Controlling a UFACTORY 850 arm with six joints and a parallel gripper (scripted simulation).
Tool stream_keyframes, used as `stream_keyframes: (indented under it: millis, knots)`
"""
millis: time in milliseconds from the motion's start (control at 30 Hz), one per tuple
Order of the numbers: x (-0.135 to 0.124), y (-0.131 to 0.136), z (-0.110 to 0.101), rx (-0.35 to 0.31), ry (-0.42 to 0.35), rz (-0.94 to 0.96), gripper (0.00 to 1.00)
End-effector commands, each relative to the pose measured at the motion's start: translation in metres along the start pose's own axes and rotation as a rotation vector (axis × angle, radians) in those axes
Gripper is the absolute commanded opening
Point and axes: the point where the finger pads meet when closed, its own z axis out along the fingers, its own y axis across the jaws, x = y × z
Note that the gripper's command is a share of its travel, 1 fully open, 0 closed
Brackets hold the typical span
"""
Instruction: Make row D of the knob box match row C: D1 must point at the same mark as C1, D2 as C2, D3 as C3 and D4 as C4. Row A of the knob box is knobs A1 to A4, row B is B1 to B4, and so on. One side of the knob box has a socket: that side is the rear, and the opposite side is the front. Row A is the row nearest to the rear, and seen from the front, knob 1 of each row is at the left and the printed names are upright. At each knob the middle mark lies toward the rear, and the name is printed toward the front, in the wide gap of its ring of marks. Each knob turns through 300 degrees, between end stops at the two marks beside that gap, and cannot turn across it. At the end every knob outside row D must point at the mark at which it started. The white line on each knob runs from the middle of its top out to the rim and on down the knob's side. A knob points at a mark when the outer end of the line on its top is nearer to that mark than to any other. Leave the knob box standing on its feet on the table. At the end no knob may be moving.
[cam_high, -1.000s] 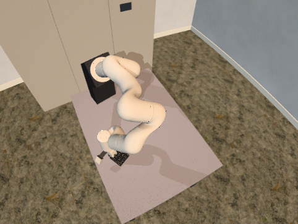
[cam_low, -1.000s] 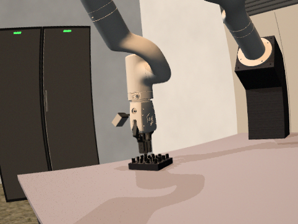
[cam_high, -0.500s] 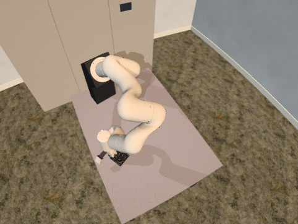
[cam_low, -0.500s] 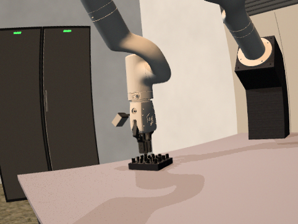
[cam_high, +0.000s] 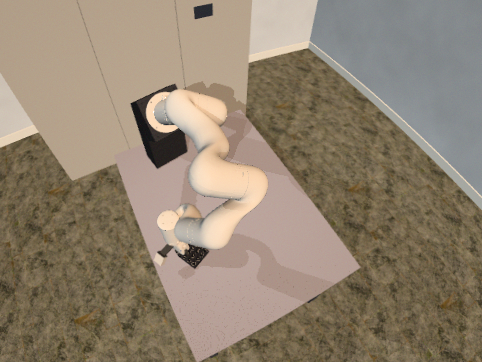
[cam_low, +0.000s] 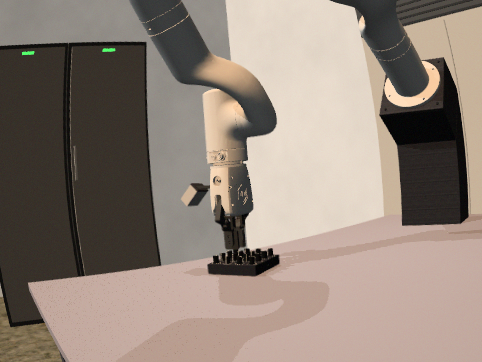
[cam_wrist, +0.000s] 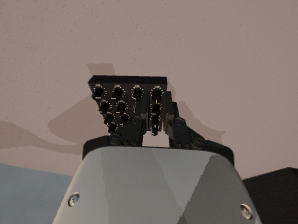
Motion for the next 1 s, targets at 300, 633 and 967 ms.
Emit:
stream_keyframes:
  millis: [300, 633, 967]
  knots:
    - [0.0003, -0.0001, 0.0079, 0.000, 0.001, 0.000, 0.19]
    - [0.0003, -0.0001, 0.0089, 0.000, 0.001, 0.000, 0.19]
    - [0.0003, -0.0001, 0.0089, 0.000, 0.001, 0.000, 0.19]
